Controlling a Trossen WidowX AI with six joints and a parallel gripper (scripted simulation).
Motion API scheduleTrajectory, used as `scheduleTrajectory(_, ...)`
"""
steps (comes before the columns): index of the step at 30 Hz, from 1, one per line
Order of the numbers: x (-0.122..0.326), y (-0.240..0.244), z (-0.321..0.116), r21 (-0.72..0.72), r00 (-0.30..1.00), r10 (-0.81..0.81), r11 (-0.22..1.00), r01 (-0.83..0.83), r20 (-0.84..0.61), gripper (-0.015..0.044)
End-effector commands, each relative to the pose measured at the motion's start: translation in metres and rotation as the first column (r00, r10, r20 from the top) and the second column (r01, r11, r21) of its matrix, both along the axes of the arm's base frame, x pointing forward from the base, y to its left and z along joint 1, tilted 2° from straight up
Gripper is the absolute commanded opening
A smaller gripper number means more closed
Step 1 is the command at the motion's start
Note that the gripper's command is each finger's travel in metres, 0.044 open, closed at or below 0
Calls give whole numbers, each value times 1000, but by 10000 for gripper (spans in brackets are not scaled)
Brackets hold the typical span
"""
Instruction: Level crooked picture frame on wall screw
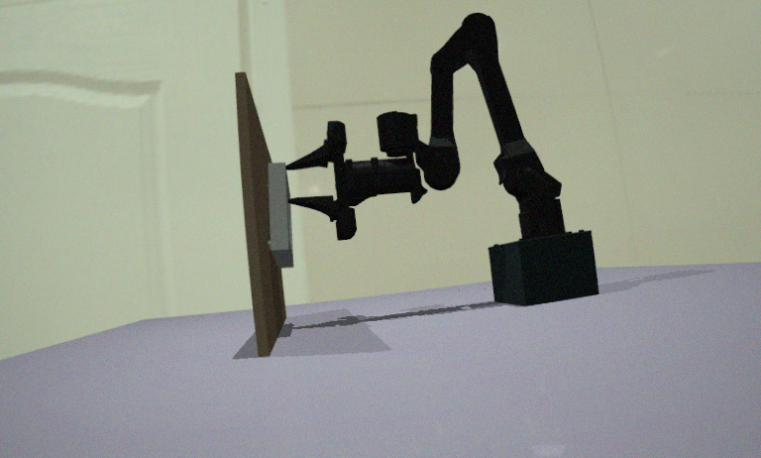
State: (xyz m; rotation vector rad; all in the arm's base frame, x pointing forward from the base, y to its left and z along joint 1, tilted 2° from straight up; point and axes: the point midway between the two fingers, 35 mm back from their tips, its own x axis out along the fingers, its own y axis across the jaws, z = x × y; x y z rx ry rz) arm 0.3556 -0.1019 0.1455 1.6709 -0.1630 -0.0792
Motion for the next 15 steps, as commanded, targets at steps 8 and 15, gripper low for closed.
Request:
scheduleTrajectory(8, 17, -3, -1, 2, 1000, -4, 1000, 4, -5, 260)
scheduleTrajectory(15, 17, -3, -1, 2, 1000, -4, 1000, 4, -5, 260)
